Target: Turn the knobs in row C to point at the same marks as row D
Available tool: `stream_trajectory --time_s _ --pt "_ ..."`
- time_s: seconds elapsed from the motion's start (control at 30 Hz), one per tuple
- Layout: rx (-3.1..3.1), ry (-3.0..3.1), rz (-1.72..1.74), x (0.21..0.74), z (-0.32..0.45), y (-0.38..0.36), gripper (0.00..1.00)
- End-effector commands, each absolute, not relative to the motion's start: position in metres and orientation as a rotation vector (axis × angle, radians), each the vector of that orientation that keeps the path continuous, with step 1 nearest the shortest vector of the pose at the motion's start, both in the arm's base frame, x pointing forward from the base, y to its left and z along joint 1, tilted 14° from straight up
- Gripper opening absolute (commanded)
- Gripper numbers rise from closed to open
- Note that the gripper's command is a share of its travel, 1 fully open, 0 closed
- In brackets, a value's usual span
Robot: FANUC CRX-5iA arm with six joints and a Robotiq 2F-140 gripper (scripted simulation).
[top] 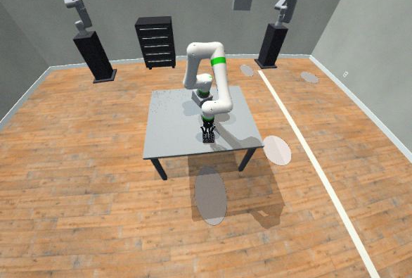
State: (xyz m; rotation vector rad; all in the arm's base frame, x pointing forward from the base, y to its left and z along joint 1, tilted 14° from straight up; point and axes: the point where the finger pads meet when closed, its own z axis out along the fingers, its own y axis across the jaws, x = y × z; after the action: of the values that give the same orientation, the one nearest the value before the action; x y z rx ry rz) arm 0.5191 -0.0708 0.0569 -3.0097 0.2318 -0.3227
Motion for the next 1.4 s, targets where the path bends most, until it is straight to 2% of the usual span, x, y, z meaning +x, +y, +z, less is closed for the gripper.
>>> stream_trajectory --time_s 0.0,1.37 --pt "-3.010 0.232 -0.323 0.519 0.057 -0.071 0.12" --pt "-3.010 0.232 -0.323 0.522 0.044 -0.070 0.12"
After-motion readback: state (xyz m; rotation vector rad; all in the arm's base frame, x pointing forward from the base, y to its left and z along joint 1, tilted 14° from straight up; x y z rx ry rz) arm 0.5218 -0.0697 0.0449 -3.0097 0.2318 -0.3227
